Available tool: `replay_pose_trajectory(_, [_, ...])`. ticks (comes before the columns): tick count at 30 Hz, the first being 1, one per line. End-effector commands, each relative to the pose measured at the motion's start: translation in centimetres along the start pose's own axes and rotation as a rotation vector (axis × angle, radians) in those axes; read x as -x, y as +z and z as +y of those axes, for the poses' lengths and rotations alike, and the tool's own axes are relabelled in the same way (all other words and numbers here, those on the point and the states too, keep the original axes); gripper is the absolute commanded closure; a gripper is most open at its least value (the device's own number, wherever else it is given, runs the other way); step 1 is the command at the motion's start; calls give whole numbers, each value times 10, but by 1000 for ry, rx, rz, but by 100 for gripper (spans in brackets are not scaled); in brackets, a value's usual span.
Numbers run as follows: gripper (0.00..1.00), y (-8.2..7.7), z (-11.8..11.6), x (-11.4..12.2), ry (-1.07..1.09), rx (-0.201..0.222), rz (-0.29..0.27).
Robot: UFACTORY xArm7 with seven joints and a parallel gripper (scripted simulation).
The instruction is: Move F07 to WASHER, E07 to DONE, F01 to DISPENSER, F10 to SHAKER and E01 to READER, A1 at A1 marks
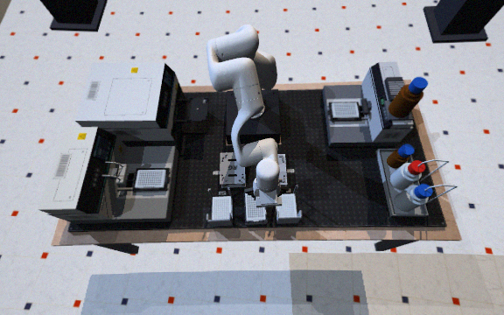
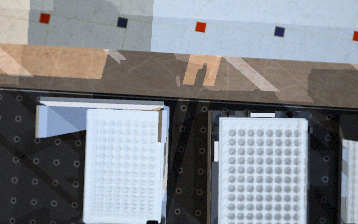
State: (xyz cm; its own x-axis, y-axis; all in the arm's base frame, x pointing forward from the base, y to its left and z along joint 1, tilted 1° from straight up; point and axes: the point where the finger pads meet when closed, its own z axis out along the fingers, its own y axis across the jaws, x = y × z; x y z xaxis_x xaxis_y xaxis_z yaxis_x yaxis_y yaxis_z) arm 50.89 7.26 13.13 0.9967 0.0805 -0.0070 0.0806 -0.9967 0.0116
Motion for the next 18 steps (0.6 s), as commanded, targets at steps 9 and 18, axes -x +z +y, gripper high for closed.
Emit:
replay_pose_trajectory(9, [0,-2,39,0,-5,0,6])
replay_pose_trajectory(18, [0,-2,47,0,-5,0,6])
